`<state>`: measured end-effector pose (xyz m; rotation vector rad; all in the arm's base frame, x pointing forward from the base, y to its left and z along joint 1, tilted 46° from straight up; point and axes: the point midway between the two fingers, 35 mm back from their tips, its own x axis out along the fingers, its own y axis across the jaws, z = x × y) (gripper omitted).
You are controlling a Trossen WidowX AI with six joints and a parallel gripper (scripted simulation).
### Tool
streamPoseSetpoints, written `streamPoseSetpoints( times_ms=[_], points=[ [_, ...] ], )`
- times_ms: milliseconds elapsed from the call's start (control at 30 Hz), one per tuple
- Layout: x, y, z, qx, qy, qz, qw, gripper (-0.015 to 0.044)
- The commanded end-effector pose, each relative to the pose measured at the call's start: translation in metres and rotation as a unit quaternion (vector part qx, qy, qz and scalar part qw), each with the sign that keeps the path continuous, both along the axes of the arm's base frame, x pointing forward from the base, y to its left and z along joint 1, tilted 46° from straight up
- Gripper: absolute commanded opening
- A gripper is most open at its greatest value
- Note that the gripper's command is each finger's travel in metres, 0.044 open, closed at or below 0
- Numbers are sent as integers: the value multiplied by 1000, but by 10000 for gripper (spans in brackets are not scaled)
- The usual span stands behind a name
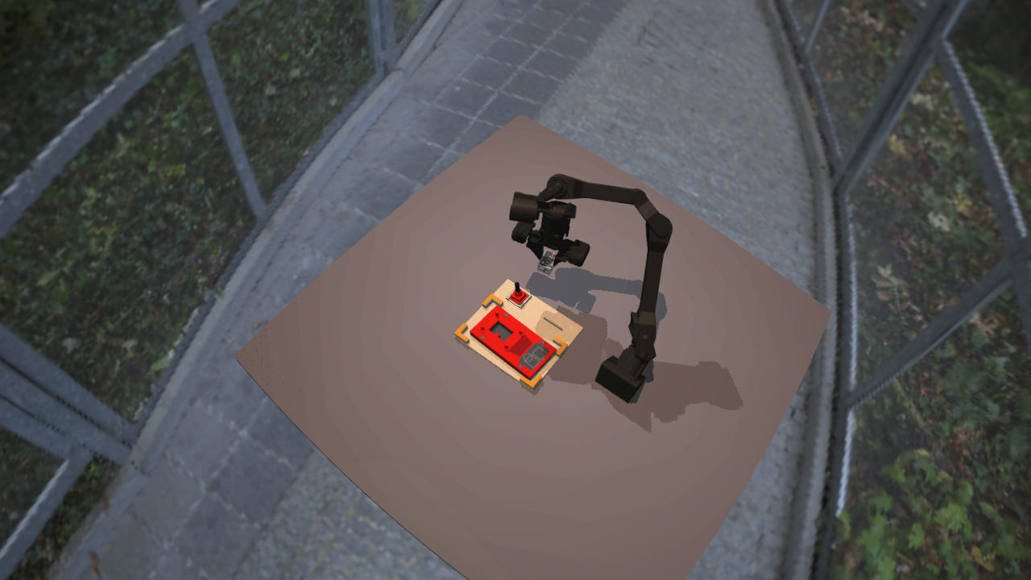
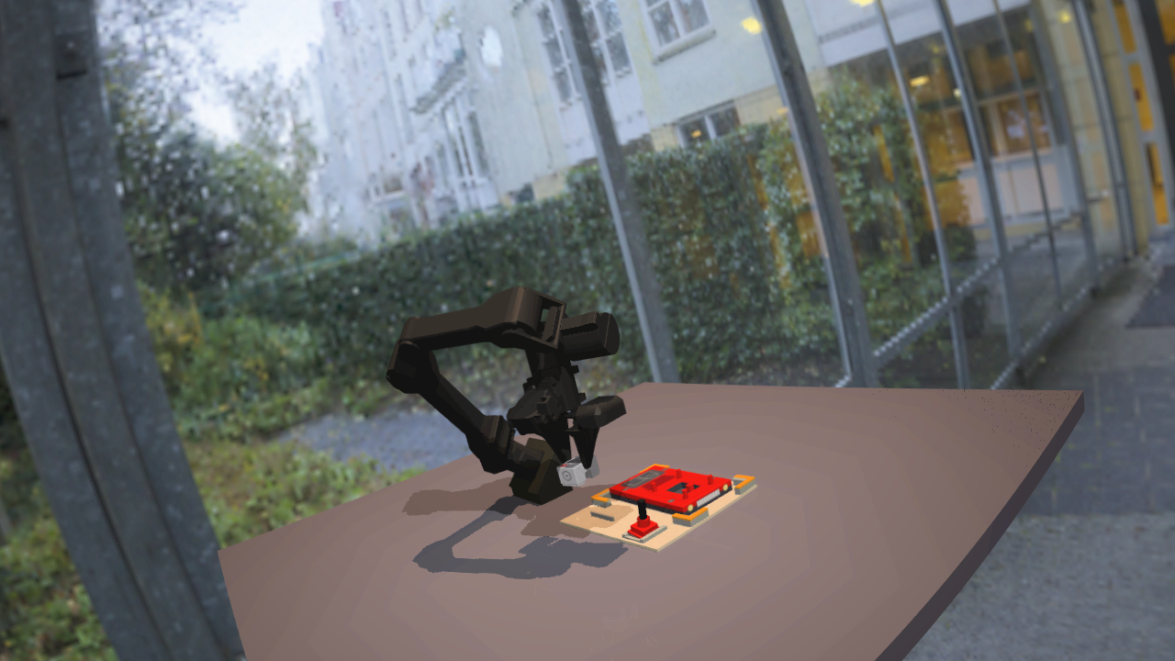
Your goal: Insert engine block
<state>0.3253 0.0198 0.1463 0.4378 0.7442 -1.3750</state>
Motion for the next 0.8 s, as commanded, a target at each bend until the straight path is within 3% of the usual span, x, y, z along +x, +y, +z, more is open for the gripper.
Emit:
streamPoseSetpoints(
  times_ms=[0,767],
  points=[
    [-1,4,4,2,-1,-2,1000,0],
    [13,34,-61,-1,169,165,972,0]
  ],
)
